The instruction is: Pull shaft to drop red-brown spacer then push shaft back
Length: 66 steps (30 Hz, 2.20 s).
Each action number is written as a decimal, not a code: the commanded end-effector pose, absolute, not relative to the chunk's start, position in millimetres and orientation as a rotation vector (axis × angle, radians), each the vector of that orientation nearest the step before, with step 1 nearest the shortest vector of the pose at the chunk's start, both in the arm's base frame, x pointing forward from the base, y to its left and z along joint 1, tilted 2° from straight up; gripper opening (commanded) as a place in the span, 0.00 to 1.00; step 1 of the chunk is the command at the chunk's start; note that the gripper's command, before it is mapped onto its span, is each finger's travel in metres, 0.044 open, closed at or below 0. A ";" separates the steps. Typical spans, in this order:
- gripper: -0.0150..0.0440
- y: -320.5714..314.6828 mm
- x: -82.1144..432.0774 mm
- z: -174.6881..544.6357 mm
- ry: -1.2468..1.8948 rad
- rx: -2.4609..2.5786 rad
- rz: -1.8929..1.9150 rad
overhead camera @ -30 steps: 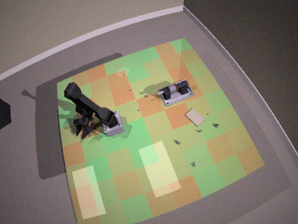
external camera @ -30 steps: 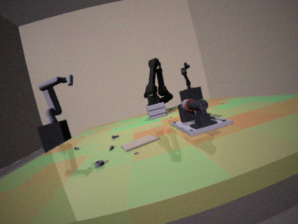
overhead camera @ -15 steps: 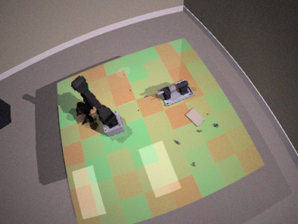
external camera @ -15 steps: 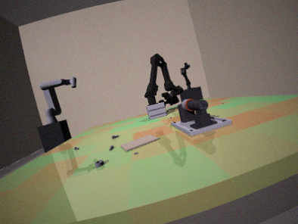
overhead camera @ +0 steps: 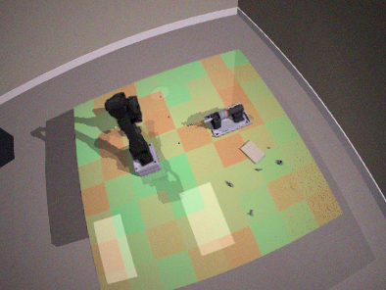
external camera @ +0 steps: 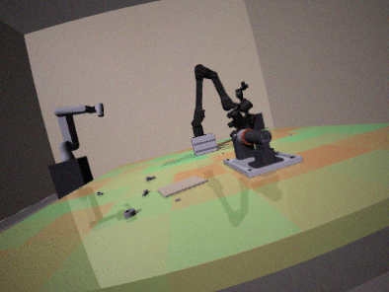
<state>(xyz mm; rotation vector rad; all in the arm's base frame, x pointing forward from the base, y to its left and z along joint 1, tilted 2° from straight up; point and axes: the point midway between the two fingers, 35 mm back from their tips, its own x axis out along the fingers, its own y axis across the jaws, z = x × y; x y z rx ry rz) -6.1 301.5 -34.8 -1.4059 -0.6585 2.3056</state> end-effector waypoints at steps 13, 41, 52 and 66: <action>1.00 223.2 233.5 -13.2 -0.473 -2.295 1.503; 1.00 42.1 333.0 24.2 0.177 -2.837 1.191; 1.00 42.1 333.0 24.2 0.177 -2.837 1.191; 1.00 43.1 334.3 18.5 0.177 -2.874 1.115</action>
